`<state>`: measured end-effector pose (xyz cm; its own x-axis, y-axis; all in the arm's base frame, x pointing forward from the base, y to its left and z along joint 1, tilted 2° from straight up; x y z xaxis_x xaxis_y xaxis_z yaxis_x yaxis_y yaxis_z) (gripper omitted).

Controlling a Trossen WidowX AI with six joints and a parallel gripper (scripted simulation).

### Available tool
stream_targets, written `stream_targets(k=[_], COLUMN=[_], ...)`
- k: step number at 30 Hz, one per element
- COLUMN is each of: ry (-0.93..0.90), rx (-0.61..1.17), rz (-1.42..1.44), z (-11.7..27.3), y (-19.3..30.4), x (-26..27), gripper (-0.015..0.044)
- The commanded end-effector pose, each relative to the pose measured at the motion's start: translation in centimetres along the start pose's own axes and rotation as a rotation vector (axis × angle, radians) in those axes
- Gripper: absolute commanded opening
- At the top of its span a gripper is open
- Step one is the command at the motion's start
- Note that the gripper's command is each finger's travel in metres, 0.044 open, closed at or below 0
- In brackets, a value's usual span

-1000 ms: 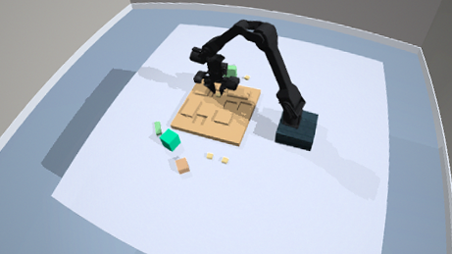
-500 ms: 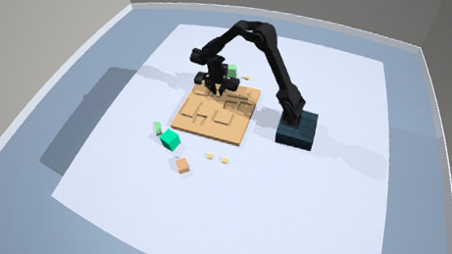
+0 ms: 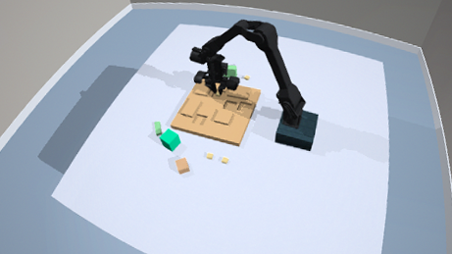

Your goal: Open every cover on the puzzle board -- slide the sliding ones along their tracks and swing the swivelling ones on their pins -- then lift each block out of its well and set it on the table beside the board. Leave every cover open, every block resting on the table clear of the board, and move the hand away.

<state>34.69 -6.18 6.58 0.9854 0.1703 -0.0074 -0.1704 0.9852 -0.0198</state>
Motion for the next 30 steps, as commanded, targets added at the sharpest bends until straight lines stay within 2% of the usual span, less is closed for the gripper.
stream_targets(k=[1,30], ry=[-0.002,-0.002], rx=[-0.001,-0.002], rz=[0.000,0.000], z=[0.7,4.7], y=[0.0,0.0], x=[0.1,0.1], gripper=[0.0080,0.0080])
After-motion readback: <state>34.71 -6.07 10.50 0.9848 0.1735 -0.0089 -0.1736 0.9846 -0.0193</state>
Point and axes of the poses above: the point midway between the two fingers, 35 mm back from their tips, its own z axis back along the fingers, its own x axis across the jaws, y = z × x, the point moved 7 cm from there along z, back along the fingers, and after that the axes turned 7 degrees about z, right-handed, at the moved point
